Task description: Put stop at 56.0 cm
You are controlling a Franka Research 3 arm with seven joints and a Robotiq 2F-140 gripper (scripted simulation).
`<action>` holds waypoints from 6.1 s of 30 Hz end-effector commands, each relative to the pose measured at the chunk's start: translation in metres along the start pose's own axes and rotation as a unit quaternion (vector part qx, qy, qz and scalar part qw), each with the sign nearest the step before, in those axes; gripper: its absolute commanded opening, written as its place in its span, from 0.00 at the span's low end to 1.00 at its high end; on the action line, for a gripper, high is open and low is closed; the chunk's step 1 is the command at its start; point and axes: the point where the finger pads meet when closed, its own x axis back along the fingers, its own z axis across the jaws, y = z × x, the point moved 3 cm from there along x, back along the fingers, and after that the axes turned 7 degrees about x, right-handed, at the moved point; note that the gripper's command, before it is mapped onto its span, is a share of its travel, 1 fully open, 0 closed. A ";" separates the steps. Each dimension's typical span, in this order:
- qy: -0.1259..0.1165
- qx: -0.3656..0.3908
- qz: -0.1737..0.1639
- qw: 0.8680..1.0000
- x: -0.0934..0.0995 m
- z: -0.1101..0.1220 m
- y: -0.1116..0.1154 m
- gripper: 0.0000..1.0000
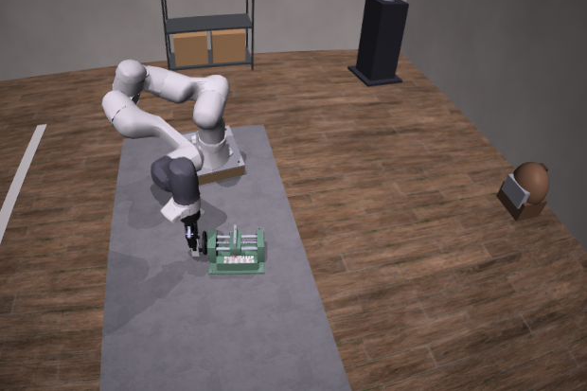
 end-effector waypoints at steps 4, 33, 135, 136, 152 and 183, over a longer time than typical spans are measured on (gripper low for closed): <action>-0.002 0.000 -0.001 1.000 0.006 -0.009 -0.001 0.04; -0.002 0.000 -0.001 1.000 0.046 -0.012 -0.001 0.04; -0.002 0.000 -0.001 1.000 0.027 -0.019 -0.002 0.04; -0.002 0.000 -0.001 1.000 0.029 -0.018 -0.002 0.04; -0.002 0.000 -0.001 1.000 0.054 -0.001 0.000 0.04; -0.002 0.000 -0.001 1.000 0.029 0.041 0.005 0.04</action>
